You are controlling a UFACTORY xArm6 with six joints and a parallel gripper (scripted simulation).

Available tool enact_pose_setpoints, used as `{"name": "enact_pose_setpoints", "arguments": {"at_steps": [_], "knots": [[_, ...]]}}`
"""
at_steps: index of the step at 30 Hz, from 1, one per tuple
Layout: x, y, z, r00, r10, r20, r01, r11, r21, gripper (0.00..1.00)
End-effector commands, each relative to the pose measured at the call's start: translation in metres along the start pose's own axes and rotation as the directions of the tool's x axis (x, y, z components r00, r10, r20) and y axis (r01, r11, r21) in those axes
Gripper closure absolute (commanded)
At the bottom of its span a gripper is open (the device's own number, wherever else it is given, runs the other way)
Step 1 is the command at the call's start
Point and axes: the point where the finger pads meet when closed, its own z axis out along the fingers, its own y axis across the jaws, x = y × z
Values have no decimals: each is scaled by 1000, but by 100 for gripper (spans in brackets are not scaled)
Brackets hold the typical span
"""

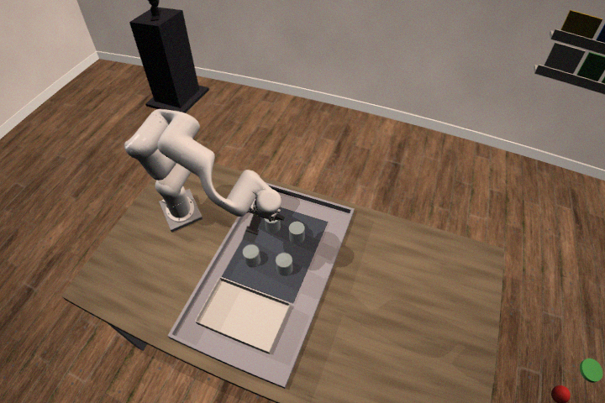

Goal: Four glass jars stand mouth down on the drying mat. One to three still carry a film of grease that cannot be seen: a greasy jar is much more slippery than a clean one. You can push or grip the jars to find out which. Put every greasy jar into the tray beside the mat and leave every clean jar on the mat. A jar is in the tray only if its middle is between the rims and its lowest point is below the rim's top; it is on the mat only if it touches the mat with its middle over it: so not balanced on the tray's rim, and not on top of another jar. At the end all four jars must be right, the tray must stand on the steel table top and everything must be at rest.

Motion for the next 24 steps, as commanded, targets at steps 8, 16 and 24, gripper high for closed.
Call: {"name": "enact_pose_setpoints", "arguments": {"at_steps": [8,16,24], "knots": [[-1,-5,-3,989,-139,-58,139,990,-3,0],[-2,-10,-5,958,-265,-111,265,964,-16,0],[-3,-14,-7,906,-391,-162,391,920,-38,0]]}}
